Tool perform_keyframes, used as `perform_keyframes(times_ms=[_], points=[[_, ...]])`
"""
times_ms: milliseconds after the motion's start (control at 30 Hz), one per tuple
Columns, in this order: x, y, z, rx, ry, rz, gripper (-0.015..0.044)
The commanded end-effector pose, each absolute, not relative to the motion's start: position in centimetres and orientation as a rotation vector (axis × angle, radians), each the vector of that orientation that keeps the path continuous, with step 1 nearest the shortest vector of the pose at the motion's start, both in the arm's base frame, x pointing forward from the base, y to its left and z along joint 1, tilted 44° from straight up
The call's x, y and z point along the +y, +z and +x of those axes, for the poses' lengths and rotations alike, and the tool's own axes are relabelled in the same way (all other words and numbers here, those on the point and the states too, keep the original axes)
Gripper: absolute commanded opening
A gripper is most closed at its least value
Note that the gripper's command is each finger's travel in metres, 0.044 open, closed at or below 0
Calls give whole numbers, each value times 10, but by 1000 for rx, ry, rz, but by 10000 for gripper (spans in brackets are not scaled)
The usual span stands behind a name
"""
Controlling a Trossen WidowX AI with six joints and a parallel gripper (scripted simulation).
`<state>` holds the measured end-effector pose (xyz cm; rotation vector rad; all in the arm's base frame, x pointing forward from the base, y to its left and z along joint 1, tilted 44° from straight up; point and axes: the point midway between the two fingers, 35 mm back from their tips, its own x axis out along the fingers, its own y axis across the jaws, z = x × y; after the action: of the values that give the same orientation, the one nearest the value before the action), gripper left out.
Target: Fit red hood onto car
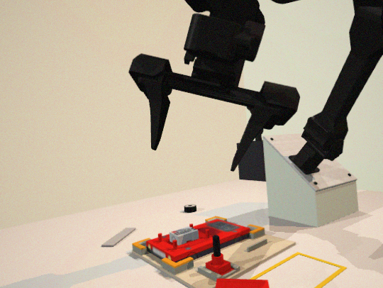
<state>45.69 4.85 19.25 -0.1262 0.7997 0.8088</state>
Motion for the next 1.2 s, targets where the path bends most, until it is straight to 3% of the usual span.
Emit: perform_keyframes(times_ms=[0,233,1167], points=[[83,156,445,913,922,-80,440],[129,107,418,1088,1070,-13,440],[140,96,419,1093,1073,-12,440]])
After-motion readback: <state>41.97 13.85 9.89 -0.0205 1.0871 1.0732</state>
